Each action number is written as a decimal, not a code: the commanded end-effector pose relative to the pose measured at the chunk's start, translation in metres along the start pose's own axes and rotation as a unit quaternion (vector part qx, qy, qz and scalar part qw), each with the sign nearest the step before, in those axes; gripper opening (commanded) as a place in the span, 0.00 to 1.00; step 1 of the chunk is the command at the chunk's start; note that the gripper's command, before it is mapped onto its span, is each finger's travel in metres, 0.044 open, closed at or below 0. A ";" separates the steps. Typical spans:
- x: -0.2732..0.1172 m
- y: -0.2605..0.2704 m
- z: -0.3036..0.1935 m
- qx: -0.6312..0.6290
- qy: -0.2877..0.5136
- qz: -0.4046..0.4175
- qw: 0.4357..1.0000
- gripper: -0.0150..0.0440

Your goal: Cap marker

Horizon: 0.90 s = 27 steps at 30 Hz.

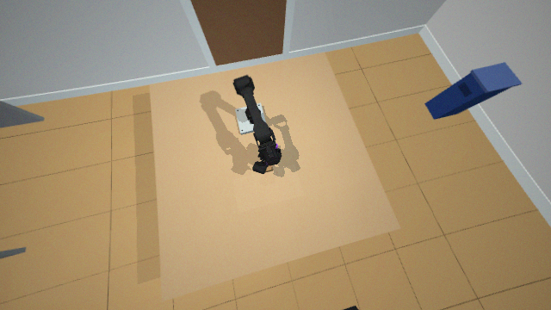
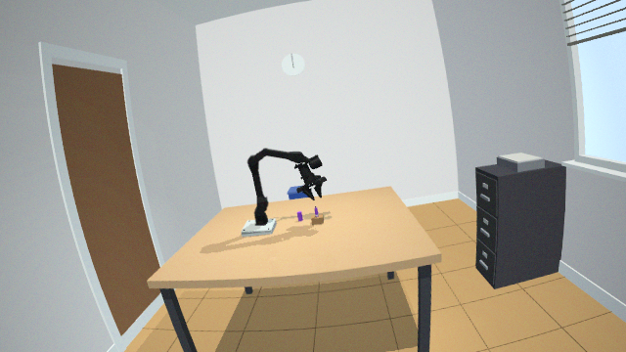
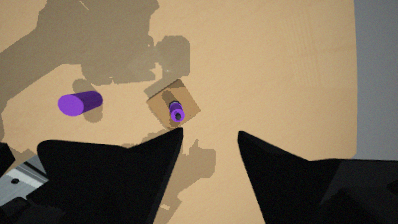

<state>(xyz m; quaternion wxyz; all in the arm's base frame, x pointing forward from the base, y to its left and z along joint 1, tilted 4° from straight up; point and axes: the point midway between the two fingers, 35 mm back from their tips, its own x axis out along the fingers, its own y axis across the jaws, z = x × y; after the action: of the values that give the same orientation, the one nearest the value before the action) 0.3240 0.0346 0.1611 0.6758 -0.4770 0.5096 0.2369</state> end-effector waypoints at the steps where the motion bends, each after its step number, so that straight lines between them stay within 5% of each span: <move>1: -0.008 0.059 0.017 -0.028 -0.011 0.069 0.997 0.67; 8: -0.026 0.147 0.017 -0.071 0.005 0.164 0.984 0.67; 27: 0.021 0.164 0.013 -0.072 0.005 0.165 0.984 0.67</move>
<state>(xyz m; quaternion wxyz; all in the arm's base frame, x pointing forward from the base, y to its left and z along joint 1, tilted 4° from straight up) 0.2063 0.1143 0.0843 0.5922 -0.4353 0.5639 0.3766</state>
